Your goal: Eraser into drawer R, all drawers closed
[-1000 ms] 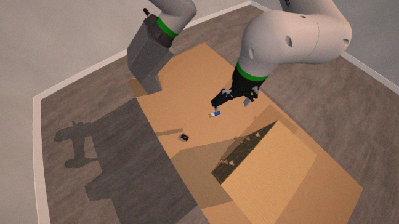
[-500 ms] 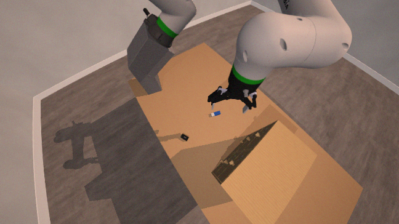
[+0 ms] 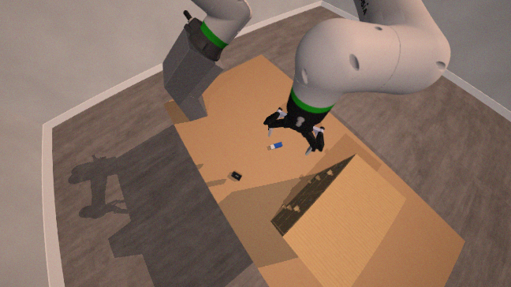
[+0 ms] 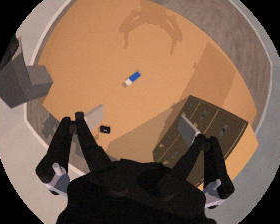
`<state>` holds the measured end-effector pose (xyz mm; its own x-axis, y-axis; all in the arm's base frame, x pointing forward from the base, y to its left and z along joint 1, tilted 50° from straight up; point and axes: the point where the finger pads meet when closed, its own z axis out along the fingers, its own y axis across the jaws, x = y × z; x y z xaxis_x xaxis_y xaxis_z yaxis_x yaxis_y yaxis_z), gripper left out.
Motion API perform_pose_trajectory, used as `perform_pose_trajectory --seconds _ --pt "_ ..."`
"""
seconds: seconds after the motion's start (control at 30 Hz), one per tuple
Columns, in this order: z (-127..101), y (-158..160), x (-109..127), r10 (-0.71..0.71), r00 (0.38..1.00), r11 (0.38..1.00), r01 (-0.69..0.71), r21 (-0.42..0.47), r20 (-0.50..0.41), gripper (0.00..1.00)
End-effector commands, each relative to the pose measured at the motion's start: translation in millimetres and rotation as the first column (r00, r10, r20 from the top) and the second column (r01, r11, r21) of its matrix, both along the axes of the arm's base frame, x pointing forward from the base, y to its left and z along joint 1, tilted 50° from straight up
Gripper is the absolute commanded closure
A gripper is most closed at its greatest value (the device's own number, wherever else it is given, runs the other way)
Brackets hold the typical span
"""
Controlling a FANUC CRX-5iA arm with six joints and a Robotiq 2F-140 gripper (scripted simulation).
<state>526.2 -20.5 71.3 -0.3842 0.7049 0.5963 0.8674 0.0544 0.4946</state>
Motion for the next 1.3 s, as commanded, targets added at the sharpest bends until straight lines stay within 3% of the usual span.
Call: perform_pose_trajectory --seconds 0.0,0.27,0.53,0.6,1.03,1.1,1.17,1.27 --pt "-5 -5 0 -0.083 0.991 0.996 0.087 0.034 -0.103 0.00" --pt "-13 -13 1 -0.205 0.943 0.970 0.232 0.077 -0.262 0.00" --pt "-21 -23 1 -0.320 0.840 0.913 0.397 0.094 -0.439 0.00" --pt "-21 -23 1 -0.320 0.840 0.913 0.397 0.094 -0.439 0.00" --pt "-35 -37 2 -0.429 0.594 0.777 0.627 0.057 -0.681 0.00" --pt "-37 -39 2 -0.437 0.551 0.754 0.656 0.045 -0.711 0.00" --pt "-37 -39 2 -0.437 0.551 0.754 0.656 0.045 -0.711 0.00" --pt "-40 -42 2 -0.446 0.487 0.718 0.696 0.025 -0.751 0.00"
